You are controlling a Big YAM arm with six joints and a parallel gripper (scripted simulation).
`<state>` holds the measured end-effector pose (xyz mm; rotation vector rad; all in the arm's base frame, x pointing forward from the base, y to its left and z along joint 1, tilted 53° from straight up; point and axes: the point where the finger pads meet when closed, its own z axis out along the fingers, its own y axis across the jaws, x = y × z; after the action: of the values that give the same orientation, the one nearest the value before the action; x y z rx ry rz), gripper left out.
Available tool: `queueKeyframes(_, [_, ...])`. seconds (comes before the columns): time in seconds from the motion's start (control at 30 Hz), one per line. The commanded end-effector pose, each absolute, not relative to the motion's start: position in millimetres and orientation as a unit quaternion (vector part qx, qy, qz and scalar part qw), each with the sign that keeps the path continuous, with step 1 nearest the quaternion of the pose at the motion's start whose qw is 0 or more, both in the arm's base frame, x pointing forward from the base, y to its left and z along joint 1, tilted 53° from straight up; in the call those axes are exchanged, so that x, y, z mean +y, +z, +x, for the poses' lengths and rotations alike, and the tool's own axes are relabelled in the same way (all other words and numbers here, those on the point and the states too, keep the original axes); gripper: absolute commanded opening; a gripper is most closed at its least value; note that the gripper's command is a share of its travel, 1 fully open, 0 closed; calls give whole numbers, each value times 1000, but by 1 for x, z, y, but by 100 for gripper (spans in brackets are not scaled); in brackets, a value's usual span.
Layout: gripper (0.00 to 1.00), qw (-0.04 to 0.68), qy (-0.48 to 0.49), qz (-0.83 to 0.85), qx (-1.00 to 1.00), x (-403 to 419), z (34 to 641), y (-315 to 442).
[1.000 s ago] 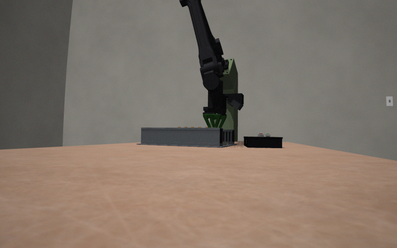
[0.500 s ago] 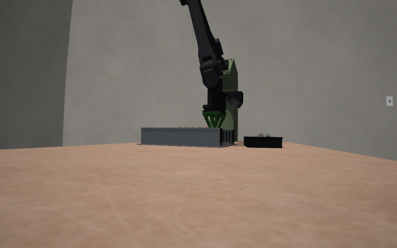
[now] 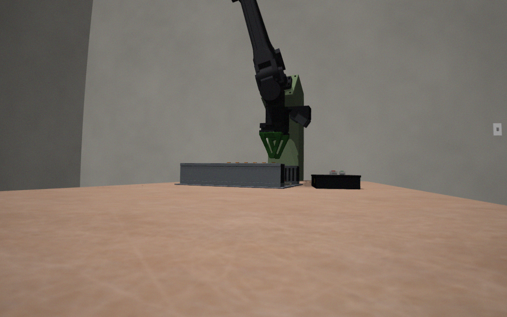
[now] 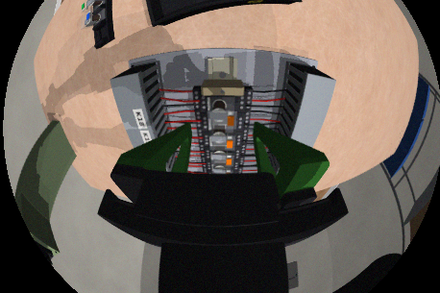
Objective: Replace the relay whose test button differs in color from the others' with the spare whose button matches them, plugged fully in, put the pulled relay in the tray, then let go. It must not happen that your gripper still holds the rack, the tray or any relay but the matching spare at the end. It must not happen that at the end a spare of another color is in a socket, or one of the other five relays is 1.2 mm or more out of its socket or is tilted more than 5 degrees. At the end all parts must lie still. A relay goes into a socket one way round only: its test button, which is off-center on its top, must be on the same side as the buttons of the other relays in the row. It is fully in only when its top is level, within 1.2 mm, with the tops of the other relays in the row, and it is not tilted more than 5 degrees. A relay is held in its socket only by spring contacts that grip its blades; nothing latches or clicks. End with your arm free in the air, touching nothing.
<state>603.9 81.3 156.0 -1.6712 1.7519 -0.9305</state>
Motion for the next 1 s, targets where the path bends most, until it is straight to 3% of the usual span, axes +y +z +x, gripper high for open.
queueKeyframes(0.0, [59,284,-347,-619,644,93,594,177])
queueKeyframes(0.97, [59,285,-350,-618,644,91,593,180])
